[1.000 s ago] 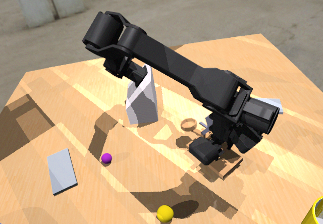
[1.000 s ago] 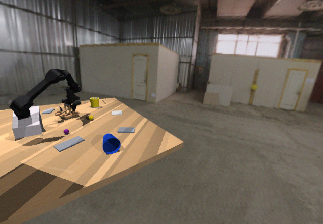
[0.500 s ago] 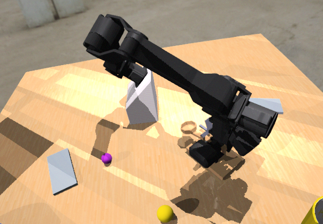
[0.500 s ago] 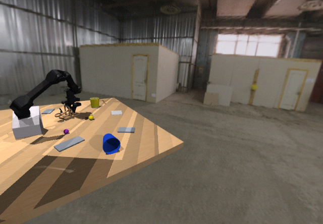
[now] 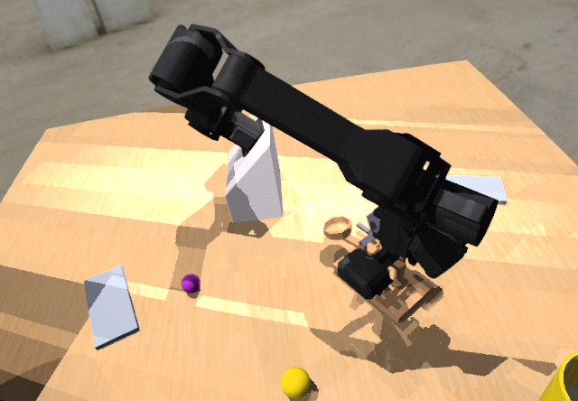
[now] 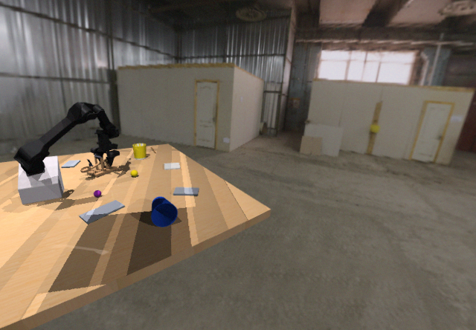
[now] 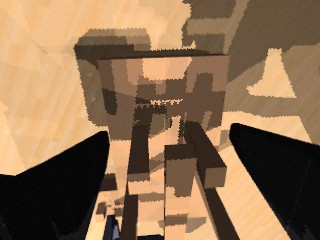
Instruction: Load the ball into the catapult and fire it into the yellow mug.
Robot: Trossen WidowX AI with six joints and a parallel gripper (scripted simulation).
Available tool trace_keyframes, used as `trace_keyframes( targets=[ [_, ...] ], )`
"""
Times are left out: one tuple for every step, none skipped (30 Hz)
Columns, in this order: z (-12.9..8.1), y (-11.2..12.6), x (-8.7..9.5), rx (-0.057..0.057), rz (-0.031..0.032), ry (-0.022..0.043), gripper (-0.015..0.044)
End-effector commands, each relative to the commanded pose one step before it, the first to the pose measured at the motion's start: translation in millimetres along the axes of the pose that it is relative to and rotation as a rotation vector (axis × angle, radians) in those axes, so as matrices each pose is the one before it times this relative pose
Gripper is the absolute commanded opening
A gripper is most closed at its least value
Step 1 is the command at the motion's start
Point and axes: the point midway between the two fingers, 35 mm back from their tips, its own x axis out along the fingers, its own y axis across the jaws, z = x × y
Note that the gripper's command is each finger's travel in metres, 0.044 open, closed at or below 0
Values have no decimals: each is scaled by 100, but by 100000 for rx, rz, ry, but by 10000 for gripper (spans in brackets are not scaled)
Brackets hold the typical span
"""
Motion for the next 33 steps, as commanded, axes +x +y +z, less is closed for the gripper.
trace_keyframes(
  targets=[
    [550, 82, -3837, 526, 589, -1413, 440],
    [-2, 40, -1770, -87, 77, -3, 440],
    [-101, 41, -1765, -75, 33, 42, 440],
    [-146, 30, -1362, -50, -6, 61, 440],
    [-116, 17, -820, -26, -17, 48, 440],
    [-44, 5, -274, -8, -8, 18, 440],
    [0, 0, 0, 0, 0, 0, 440],
    [0, 0, 0, 0, 0, 0, 440],
    [152, 208, 1503, -1188, -672, -310, 440],
    [0, 0, 0, 0, 0, 0, 440],
    [0, 0, 0, 0, 0, 0, 440],
    [0, 0, 0, 0, 0, 0, 440],
    [-85, -35, -261, 126, 14, -19, 440],
    [-221, -88, -650, 314, 32, -43, 440],
    [-91, -35, -259, 126, 12, -16, 440],
    [20, -2, 267, 2, -3, -5, 440],
    [45, -7, 798, 6, -14, -10, 440],
    [29, -14, 1321, 14, -41, 2, 440],
    [-29, -14, 1309, 19, -62, 25, 440],
    [-45, -8, 778, 13, -47, 26, 440],
    [-19, -3, 258, 5, -17, 11, 440],
    [0, 0, 0, 0, 0, 0, 440],
    [0, 0, 0, 0, 0, 0, 440],
    [0, 0, 0, 0, 0, 0, 440],
    [0, 0, 0, 0, 0, 0, 440],
    [2, 0, 27, 0, 0, -1, 440],
    [6, -1, 81, 0, 0, -2, 440],
    [8, -2, 107, 0, 0, -2, 440],
    [11, -2, 157, 0, -1, -3, 440],
    [11, -2, 165, 0, -1, -3, 440],
    [10, -2, 166, 0, -2, -3, 440],
    [9, -2, 166, 0, -2, -2, 440],
    [8, -2, 166, 0, -3, -2, 440]
  ],
)
